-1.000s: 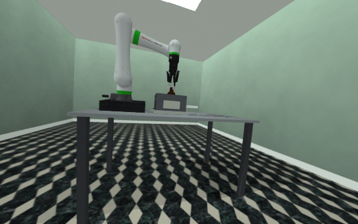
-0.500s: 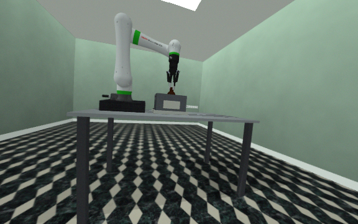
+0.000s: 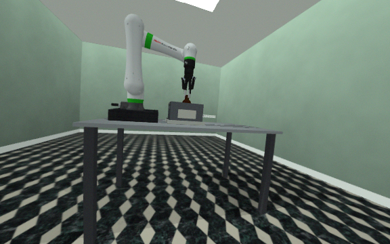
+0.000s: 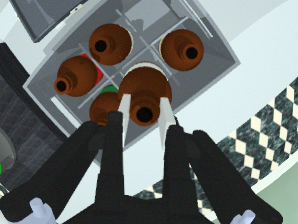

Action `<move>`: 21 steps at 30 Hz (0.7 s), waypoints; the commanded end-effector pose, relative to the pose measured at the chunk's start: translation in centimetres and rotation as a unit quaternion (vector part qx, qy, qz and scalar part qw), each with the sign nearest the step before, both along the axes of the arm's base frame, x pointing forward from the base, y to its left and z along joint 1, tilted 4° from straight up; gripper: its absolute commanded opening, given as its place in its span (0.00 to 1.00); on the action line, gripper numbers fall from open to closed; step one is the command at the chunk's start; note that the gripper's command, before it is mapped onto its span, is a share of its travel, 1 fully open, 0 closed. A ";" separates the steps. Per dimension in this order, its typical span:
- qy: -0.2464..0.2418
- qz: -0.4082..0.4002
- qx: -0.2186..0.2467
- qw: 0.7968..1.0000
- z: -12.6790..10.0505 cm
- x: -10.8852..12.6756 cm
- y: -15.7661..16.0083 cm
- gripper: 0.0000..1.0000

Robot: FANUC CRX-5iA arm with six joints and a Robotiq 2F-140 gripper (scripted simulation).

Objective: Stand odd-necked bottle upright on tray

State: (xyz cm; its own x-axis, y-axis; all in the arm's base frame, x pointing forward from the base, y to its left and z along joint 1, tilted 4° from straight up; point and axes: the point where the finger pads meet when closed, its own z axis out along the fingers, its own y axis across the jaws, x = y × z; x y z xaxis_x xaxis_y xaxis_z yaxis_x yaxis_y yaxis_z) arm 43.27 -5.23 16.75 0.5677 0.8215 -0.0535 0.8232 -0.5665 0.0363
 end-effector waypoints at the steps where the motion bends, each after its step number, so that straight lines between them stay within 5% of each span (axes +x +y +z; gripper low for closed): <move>1: -0.001 0.000 0.000 1.000 0.1 0.0 0.0 0.10; 21: -0.001 0.000 0.000 1.000 1.3 0.0 0.1 0.10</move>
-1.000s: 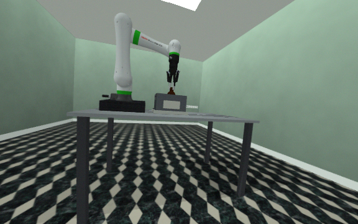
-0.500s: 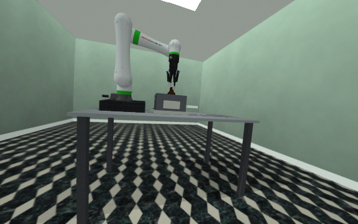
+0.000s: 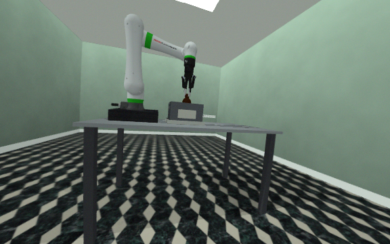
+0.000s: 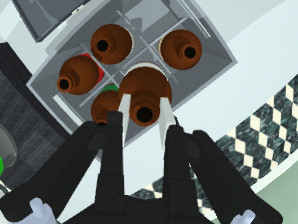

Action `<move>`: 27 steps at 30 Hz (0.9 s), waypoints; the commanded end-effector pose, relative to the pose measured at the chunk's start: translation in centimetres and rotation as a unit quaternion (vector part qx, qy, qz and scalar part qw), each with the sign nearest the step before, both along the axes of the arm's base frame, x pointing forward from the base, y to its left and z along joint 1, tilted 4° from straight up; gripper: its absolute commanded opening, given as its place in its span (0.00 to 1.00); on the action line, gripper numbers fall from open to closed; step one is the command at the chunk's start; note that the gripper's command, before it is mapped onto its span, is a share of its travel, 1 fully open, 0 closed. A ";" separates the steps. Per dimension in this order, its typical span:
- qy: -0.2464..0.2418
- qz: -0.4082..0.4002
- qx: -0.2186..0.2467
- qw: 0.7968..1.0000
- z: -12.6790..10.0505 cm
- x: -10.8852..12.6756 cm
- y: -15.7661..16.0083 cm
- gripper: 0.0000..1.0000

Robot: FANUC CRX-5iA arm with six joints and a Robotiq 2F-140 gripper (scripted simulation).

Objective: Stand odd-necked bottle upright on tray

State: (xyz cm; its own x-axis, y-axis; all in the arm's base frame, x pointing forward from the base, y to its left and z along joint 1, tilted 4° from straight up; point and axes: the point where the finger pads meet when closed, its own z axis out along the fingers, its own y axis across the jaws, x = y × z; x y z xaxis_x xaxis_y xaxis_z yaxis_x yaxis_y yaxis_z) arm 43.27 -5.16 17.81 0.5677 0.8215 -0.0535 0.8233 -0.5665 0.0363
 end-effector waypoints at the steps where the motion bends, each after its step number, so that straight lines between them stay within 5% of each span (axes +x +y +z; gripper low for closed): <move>1: -0.001 0.000 0.000 1.000 0.4 0.0 0.0 0.10; 27: -0.001 0.000 0.000 1.000 2.8 0.0 0.2 0.10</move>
